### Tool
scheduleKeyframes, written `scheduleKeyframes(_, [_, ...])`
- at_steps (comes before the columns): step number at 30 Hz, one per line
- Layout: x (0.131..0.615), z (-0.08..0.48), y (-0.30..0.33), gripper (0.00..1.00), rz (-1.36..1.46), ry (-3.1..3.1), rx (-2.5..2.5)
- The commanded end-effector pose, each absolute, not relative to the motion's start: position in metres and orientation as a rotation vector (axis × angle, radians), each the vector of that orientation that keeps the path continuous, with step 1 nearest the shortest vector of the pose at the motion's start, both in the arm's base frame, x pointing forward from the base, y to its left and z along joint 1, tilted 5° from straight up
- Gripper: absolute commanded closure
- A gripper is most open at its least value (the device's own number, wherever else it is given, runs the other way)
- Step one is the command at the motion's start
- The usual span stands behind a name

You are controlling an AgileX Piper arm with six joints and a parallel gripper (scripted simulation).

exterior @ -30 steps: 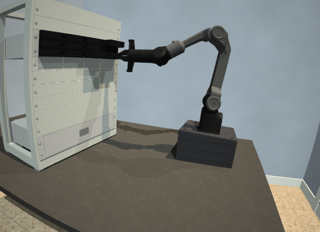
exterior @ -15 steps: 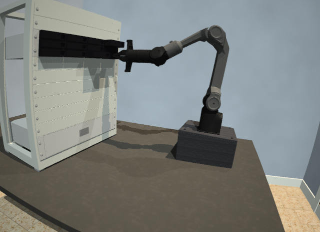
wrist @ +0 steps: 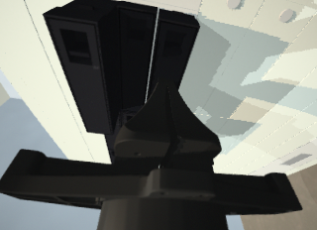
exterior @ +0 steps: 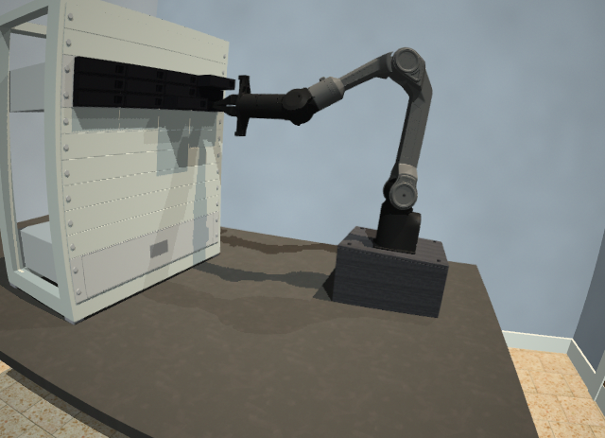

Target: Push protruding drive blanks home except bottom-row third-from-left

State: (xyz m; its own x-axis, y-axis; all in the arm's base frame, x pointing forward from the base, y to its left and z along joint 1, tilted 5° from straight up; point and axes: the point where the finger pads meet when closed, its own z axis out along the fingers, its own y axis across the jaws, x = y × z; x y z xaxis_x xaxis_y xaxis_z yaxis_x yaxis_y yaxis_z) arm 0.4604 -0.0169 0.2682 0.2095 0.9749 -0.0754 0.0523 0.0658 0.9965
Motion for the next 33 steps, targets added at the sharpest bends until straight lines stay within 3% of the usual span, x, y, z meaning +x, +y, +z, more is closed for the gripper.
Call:
scheduleKeyframes(1, [0.4619, 0.2668, -0.0179, 1.00, 0.976, 1.117, 1.287])
scheduleKeyframes(33, [0.4677, 0.2663, -0.0193, 1.00, 0.976, 1.117, 1.287])
